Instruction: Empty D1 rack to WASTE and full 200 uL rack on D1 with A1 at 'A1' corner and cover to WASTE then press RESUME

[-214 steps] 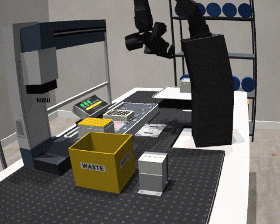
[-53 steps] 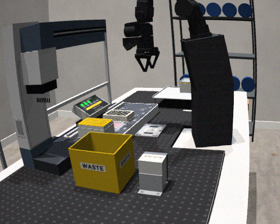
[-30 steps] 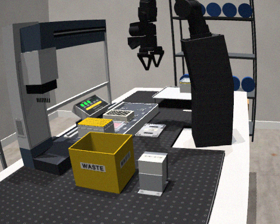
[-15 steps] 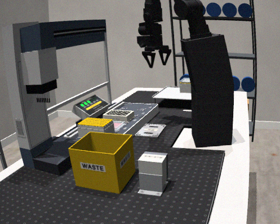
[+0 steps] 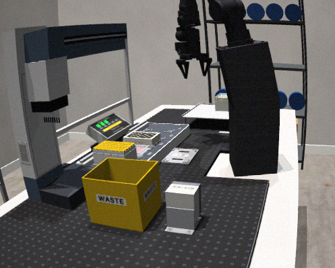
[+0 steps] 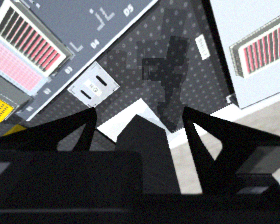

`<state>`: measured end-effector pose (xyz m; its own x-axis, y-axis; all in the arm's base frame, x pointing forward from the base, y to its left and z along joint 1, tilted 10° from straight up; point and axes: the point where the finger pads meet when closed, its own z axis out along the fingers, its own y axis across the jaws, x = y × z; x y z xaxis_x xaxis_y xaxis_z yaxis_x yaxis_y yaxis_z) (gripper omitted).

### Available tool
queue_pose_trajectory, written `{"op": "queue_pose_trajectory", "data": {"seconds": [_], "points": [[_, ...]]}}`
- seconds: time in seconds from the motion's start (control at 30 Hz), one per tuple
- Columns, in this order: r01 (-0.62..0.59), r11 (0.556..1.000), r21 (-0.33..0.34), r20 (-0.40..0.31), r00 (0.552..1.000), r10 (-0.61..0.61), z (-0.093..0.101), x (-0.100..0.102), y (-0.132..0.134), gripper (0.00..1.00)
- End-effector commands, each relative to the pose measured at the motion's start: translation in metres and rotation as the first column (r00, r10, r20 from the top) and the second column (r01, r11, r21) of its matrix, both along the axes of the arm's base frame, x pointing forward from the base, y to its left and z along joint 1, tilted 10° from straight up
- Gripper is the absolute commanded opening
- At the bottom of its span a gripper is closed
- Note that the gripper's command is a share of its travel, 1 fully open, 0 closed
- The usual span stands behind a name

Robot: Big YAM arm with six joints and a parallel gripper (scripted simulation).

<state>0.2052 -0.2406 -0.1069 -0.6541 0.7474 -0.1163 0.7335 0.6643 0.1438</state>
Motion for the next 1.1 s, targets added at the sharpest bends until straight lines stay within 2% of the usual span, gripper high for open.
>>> {"op": "queue_pose_trajectory", "data": {"seconds": [0.0, 0.27, 0.63, 0.7, 1.07], "points": [[0.092, 0.995, 0.029, -0.007, 0.996, -0.092, -0.005, -0.003, -0.02, 1.0], [0.209, 0.977, 0.048, -0.012, 0.978, -0.209, -0.007, -0.012, -0.049, 1.0], [0.414, 0.907, 0.083, -0.027, 0.91, -0.413, -0.011, -0.029, -0.104, 1.0], [0.414, 0.907, 0.083, -0.027, 0.91, -0.413, -0.011, -0.029, -0.104, 1.0], [0.599, 0.793, 0.113, -0.048, 0.8, -0.598, -0.015, -0.047, -0.158, 1.0]]}}
